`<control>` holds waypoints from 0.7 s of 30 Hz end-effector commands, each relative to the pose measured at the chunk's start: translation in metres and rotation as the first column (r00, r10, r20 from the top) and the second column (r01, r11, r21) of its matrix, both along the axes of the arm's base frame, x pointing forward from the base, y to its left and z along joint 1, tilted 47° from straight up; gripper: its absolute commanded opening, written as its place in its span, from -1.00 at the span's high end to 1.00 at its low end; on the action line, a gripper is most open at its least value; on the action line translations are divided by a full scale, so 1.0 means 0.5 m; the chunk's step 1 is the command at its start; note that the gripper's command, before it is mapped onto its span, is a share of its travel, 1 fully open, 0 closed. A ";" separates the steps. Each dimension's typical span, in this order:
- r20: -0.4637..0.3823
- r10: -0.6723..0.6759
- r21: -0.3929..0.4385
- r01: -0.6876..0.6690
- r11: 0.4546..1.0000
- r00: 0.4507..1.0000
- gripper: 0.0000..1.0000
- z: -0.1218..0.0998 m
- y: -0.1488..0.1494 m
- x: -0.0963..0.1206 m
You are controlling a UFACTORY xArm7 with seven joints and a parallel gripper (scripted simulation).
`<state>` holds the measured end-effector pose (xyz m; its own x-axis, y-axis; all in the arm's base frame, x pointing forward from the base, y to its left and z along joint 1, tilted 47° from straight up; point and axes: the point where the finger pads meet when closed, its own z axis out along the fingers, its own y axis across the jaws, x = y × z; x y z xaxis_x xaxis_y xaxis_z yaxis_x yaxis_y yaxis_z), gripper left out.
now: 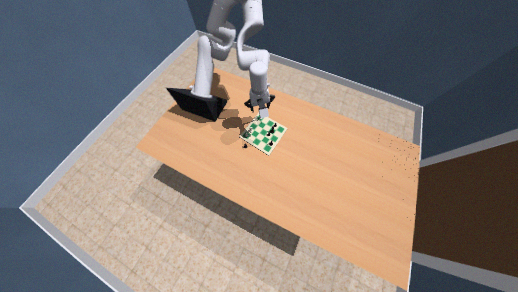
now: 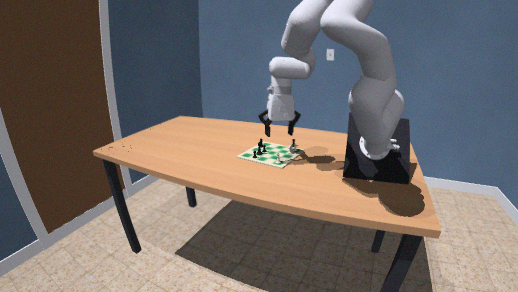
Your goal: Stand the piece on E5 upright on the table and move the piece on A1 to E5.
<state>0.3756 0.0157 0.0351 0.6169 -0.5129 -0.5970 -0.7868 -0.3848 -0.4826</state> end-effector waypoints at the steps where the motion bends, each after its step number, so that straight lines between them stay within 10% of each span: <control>1: -0.150 -0.122 -0.031 0.119 0.992 0.981 -1.00 0.016 0.008 0.000; 6: -0.345 -0.295 -0.084 0.283 0.955 0.891 -1.00 0.019 0.011 -0.001; 7: -0.374 -0.319 -0.097 0.305 0.947 0.871 0.25 0.019 0.011 -0.001; 21: -0.434 -0.368 -0.131 0.347 0.929 0.822 0.25 0.019 0.011 -0.001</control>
<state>0.3742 0.0229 0.0439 0.0649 -0.6752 -0.7348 -0.9979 -0.0506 -0.0416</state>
